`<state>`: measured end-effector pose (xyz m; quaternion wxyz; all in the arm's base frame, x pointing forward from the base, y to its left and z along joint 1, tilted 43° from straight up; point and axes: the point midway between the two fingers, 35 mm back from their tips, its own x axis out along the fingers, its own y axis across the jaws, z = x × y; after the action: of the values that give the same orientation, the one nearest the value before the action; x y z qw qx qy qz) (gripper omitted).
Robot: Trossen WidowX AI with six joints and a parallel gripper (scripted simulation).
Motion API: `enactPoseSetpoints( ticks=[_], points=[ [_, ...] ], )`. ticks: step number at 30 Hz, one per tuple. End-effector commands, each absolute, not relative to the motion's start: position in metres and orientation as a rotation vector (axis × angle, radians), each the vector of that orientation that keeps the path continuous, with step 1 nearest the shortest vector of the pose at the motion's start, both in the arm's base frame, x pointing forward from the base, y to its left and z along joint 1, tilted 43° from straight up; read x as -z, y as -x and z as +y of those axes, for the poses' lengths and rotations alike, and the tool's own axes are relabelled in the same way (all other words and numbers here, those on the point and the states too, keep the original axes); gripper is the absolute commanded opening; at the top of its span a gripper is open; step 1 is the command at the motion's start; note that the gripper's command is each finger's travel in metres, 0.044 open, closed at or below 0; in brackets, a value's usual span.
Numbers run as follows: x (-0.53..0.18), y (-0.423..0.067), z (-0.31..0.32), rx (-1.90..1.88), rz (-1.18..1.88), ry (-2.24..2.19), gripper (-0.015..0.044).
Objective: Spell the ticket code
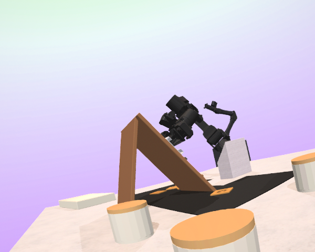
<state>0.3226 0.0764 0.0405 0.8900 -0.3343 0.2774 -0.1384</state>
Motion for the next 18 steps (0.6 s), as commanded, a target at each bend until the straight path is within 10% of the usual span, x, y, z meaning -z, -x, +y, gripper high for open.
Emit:
enactPoseSetpoints(
  ticks=[1, 18],
  points=[
    [-0.0417, -0.3222, 0.0746, 0.284, 0.579, 0.697, 0.0000],
    [-0.0476, -0.3216, 0.0677, 0.284, 0.579, 0.698, 0.0000]
  ],
)
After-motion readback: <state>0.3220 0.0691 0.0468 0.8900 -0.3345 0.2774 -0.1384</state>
